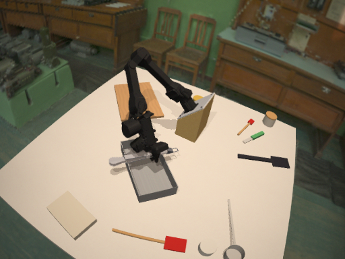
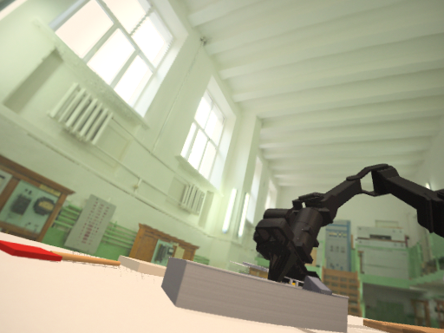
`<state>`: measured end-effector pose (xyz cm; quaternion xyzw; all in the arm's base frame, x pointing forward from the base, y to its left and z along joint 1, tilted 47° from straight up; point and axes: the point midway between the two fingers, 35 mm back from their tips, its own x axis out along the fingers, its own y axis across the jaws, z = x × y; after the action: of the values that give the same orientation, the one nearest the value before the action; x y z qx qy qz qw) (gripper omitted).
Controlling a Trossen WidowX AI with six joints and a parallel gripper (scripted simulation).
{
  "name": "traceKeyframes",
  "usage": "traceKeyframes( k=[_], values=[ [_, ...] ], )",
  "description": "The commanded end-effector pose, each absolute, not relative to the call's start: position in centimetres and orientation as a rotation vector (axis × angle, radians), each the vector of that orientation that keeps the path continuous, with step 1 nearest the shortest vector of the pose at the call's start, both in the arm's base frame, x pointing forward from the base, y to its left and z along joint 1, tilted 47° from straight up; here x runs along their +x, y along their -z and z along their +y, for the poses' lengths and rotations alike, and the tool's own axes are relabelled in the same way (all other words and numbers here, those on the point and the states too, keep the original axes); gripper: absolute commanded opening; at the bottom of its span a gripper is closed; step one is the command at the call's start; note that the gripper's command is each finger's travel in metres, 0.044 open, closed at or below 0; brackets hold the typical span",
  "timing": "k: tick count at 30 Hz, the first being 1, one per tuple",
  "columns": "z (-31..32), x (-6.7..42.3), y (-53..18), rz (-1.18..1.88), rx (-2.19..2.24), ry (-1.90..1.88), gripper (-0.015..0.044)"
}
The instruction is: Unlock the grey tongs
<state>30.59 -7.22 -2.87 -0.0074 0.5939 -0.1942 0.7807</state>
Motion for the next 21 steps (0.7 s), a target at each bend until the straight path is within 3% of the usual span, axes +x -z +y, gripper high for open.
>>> traceKeyframes(
  k=[1, 9, 16, 21],
  values=[
    [-7.2, 30.6, 2.8, 1.283, -0.016, 0.420, 0.0082],
    [-7.2, 30.6, 2.8, 1.283, -0.016, 0.420, 0.0029],
    [-6.7, 30.7, 2.3, 1.283, -0.015, 0.419, -0.0150],
    [-2.4, 30.6, -1.5, 1.288, -0.013, 0.414, -0.0150]
  ],
)
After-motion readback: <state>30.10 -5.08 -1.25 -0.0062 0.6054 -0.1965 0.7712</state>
